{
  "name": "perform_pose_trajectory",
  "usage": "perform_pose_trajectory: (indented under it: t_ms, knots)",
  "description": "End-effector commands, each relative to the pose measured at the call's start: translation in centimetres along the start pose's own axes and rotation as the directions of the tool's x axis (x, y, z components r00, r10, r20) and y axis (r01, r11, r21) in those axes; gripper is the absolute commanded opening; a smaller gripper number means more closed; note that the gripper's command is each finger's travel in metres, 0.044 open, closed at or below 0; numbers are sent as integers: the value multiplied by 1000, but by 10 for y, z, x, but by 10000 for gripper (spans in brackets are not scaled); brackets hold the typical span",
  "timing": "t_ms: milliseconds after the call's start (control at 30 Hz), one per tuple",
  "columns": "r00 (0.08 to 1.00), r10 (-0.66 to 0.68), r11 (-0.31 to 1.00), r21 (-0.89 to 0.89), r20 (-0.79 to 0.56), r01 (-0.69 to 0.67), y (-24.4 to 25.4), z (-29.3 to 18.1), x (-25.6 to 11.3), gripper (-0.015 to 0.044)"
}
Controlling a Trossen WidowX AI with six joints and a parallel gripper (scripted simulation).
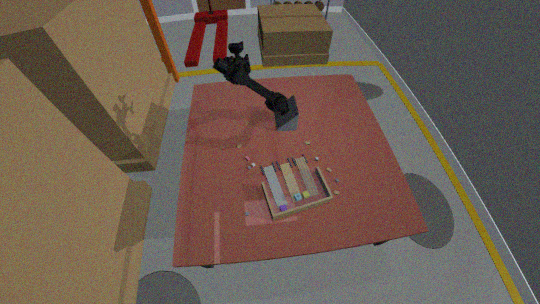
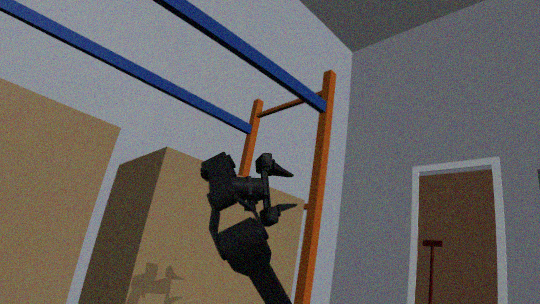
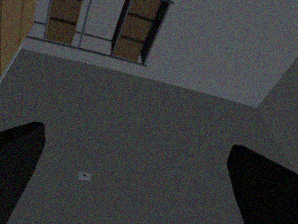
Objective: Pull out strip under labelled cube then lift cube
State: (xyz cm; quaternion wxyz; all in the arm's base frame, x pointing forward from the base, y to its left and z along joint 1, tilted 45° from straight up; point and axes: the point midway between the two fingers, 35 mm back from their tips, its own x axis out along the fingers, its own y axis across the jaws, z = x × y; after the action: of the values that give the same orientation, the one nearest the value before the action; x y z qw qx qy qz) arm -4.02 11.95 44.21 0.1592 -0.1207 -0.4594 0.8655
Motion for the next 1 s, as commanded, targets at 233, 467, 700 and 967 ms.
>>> perform_pose_trajectory:
  t_ms: [233, 467, 700, 967]
  knots:
    - [968, 151, 988, -46, 198, -145, 28, 49, 28, 400]
    - [850, 335, 942, -157, 407, -296, 73, 113, 38, 400]
    - [659, 510, 859, -294, 552, -418, 138, 174, 14, 400]
    - [481, 614, 782, -397, 625, -481, 186, 208, -30, 400]
